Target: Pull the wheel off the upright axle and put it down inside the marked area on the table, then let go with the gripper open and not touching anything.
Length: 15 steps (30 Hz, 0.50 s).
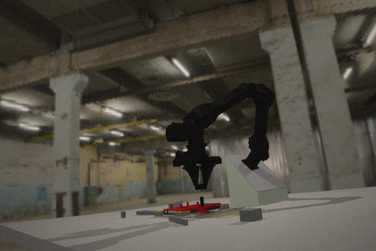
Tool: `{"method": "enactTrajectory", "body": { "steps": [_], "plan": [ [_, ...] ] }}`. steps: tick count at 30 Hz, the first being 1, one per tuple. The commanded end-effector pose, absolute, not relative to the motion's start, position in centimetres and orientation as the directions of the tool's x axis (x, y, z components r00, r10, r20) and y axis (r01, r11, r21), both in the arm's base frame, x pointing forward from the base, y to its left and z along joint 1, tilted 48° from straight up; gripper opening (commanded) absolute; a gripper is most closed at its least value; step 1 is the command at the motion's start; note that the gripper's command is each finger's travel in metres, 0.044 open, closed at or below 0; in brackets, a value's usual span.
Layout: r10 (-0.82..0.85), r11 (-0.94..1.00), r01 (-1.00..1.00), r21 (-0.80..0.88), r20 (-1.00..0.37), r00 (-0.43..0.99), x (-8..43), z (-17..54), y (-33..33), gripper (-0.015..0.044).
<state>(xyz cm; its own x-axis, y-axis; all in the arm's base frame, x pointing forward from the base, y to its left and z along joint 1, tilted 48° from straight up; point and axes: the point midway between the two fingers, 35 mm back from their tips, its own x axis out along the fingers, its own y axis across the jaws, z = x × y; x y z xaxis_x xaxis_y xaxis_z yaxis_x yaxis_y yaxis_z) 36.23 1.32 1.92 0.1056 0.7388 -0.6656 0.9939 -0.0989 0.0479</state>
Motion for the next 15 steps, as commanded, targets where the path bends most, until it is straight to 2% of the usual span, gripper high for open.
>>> {"method": "enactTrajectory", "body": {
  "steps": [1,15],
  "plan": [
    [0.735,-0.096,0.993,0.062,-0.669,0.113,36.1,2.9,0.3,0.0000],
    [0.736,-0.099,0.994,0.056,-0.668,0.111,35.0,4.7,2.7,0.0000]
  ]
}}
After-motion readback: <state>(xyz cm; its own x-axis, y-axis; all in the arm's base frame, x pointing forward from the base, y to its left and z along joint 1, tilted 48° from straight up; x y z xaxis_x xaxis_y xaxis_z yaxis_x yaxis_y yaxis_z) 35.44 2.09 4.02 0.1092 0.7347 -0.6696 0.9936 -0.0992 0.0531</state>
